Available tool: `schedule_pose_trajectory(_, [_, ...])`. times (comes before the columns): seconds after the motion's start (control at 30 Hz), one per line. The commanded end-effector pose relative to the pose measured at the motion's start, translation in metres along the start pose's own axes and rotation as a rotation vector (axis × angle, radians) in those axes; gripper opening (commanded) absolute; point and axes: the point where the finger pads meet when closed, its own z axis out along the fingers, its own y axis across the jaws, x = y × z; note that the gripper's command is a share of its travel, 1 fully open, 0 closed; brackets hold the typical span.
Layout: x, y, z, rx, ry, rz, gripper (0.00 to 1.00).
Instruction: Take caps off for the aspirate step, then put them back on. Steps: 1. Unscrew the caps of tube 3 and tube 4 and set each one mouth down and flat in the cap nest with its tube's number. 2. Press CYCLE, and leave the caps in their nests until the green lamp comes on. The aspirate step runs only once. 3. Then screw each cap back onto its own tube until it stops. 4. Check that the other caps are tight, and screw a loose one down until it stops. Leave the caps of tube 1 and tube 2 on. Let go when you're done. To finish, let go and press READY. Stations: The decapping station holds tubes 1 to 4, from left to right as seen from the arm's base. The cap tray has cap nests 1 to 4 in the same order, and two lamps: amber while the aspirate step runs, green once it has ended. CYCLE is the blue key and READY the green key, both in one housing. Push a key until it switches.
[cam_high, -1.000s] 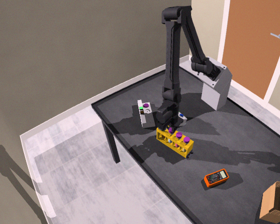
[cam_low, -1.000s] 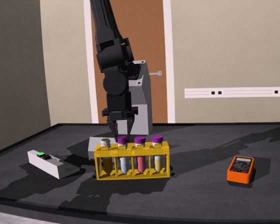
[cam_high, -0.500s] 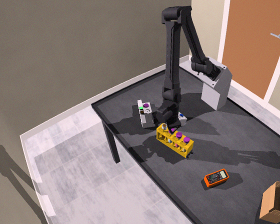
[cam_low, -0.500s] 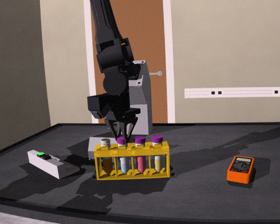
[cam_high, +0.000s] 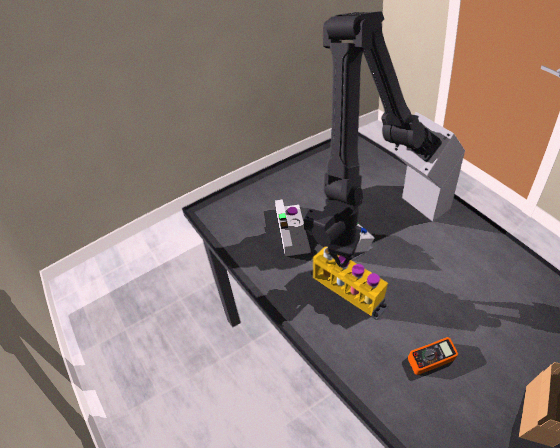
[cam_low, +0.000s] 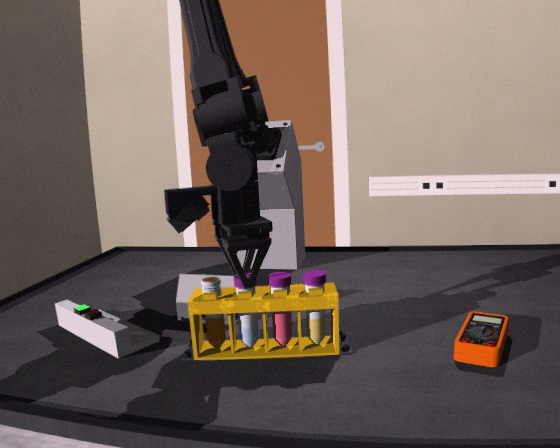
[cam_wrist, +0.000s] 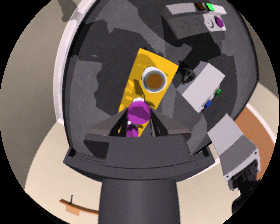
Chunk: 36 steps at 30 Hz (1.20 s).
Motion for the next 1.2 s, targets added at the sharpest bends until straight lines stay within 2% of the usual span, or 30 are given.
schedule_pose_trajectory(0.0, [-0.0009, 0.0157, 0.0005, -0.029, 0.002, 0.263, 0.0])
schedule_pose_trajectory(0.2, [-0.0007, 0.0155, 0.0008, -0.027, 0.007, 0.543, 0.0])
schedule_pose_trajectory(0.5, [-0.0023, 0.009, -0.0021, -0.019, 0.002, 0.545, 0.0])
schedule_pose_trajectory(0.53, [-0.0022, 0.009, -0.0021, -0.019, 0.002, 0.545, 0.49])
schedule_pose_trajectory(0.87, [-0.0022, 0.009, -0.0021, -0.019, 0.002, 0.545, 0.49])
schedule_pose_trajectory(0.9, [-0.0012, 0.0178, -0.0028, -0.037, 0.006, 0.448, 0.49])
schedule_pose_trajectory(0.97, [-0.0012, 0.0178, -0.0028, -0.037, 0.006, 0.448, 0.49])
schedule_pose_trajectory(1.1, [-0.0011, 0.018, -0.0028, -0.036, 0.001, 0.134, 0.49])
schedule_pose_trajectory(1.13, [-0.0023, 0.0091, -0.0025, -0.019, -0.002, 0.129, 0.49])
schedule_pose_trajectory(1.17, [-0.0014, 0.0179, -0.0027, -0.036, -0.001, 0.05, 0.49])
